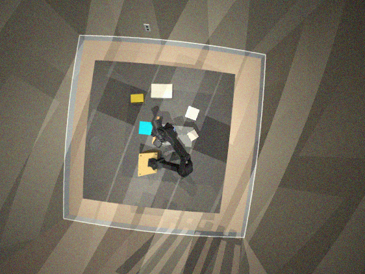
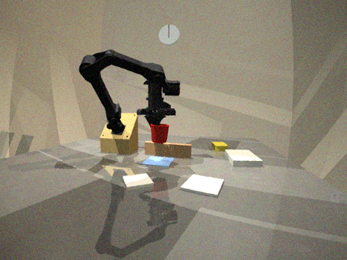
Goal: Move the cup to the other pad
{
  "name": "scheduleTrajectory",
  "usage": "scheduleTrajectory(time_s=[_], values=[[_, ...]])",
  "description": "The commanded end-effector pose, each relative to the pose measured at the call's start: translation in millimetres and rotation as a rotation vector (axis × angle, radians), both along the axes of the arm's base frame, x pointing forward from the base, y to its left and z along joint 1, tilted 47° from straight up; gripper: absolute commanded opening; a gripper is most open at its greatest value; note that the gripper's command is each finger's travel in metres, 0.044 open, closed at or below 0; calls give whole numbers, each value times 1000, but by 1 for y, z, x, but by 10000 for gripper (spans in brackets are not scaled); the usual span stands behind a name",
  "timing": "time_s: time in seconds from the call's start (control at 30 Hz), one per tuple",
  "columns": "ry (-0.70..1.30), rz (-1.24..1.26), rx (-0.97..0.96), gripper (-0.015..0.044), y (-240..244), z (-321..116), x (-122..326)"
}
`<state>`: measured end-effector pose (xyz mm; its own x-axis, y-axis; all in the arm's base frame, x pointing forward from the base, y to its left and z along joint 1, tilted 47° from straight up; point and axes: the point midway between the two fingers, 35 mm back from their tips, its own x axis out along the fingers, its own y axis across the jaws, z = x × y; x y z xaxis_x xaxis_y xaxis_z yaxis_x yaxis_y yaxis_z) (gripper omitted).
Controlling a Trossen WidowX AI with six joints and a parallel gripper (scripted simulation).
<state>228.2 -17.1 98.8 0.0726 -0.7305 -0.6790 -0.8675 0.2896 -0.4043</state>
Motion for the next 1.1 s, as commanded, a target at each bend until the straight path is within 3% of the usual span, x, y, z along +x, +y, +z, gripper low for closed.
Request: scheduleTrajectory(time_s=[0.0,1.07], values=[[0,0,1,0,1,-2,0],[0,-5,8,0,49,-48,6]])
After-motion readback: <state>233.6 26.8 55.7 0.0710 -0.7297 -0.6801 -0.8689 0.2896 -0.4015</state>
